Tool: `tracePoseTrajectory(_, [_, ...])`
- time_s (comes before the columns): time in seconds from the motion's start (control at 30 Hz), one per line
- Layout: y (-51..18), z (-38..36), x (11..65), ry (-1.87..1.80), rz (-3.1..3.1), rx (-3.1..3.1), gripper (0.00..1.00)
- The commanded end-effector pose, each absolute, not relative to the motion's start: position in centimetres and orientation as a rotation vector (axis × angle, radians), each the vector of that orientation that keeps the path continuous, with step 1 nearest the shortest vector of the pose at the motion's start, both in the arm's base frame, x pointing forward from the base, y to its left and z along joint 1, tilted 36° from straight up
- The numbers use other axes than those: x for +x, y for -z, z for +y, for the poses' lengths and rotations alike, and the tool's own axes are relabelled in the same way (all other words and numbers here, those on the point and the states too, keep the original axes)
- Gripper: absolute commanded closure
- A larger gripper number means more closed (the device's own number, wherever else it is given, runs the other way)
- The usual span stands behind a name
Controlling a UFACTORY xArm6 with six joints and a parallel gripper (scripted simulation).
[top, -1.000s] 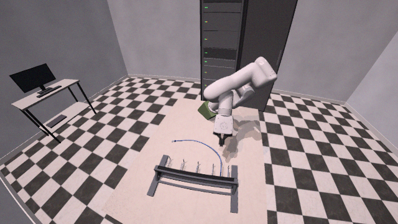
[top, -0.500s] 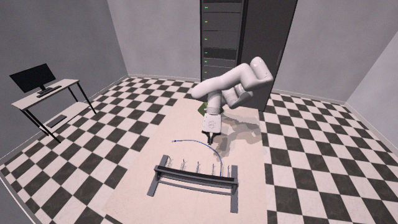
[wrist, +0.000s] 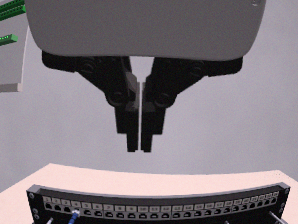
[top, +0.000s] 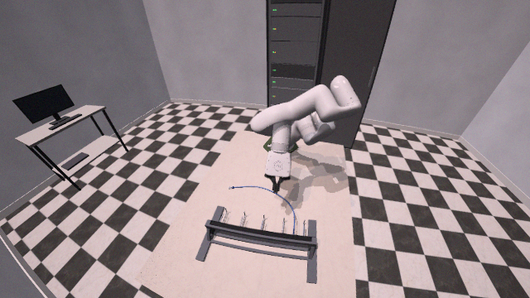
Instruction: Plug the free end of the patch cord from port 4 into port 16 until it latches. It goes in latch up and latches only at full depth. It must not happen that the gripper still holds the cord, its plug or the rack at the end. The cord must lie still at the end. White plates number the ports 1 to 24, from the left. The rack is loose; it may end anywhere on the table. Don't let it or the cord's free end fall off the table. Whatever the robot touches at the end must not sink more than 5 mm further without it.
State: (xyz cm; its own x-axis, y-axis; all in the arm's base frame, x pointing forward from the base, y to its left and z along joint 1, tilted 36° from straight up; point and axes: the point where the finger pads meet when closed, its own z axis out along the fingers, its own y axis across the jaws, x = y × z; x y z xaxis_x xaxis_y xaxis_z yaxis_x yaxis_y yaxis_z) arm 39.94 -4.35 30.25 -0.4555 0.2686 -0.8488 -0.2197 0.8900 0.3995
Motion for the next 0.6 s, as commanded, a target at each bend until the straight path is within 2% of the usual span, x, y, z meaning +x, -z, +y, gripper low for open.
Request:
tracePoseTrajectory(0.0, [-30.1,-4.2,40.5,-0.559,1.964,0.035,1.00])
tracePoseTrajectory(0.57, [-26.5,-0.3,49.6,-0.559,1.964,0.035,1.00])
